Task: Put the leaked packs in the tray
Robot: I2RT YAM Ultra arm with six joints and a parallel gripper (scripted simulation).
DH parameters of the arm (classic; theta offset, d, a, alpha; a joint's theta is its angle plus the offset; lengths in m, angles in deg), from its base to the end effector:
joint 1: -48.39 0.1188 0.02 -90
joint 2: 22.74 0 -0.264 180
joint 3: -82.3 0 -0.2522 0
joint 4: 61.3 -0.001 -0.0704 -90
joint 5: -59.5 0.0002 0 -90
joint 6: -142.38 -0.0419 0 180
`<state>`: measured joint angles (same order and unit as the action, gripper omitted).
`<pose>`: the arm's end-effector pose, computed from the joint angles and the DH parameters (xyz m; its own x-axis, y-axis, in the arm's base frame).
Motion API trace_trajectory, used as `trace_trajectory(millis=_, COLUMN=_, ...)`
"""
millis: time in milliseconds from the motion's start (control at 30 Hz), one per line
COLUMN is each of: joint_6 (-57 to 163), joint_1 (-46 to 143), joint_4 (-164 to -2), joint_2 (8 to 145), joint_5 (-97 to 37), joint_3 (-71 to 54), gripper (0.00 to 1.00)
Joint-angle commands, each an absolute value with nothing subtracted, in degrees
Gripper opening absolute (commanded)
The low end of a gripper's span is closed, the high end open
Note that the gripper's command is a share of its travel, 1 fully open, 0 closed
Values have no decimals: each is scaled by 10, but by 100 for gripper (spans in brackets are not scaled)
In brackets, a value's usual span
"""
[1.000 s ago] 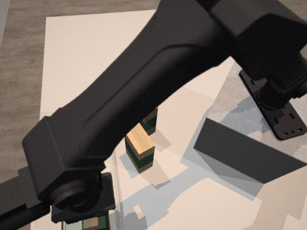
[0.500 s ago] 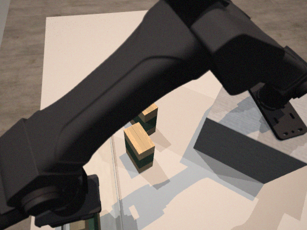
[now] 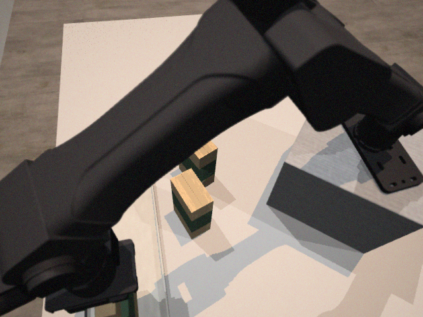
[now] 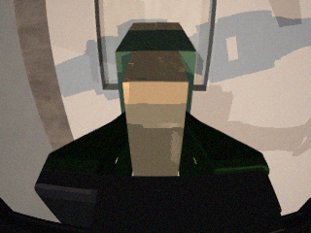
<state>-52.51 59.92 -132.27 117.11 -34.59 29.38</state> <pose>0.4693 0.0998 0.1217 0.0502 0.9941 0.0965 0.9945 -0.0587 0.0872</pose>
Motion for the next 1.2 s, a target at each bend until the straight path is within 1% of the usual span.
trace_trajectory(millis=0, joint_6=-522, joint_1=595, joint_4=-1335, joint_2=1159, joint_5=-345, joint_3=312, gripper=22)
trace_trajectory(millis=333, joint_6=-522, joint_1=596, joint_4=-1328, joint_2=1172, joint_5=-345, joint_3=310, gripper=22)
trace_trajectory(millis=367, joint_6=-523, joint_1=596, joint_4=-1319, joint_2=1158, joint_5=-345, joint_3=309, gripper=22)
trace_trajectory(millis=500, joint_6=-524, joint_1=599, joint_4=-1305, joint_2=1183, joint_5=-345, joint_3=281, gripper=22)
trace_trajectory(millis=767, joint_6=-529, joint_1=604, joint_4=-1277, joint_2=1183, joint_5=-345, joint_3=284, gripper=22)
trace_trajectory(millis=967, joint_6=-530, joint_1=601, joint_4=-1265, joint_2=1211, joint_5=-344, joint_3=269, gripper=22)
trace_trajectory(millis=1167, joint_6=-530, joint_1=603, joint_4=-1255, joint_2=1197, joint_5=-344, joint_3=287, gripper=22)
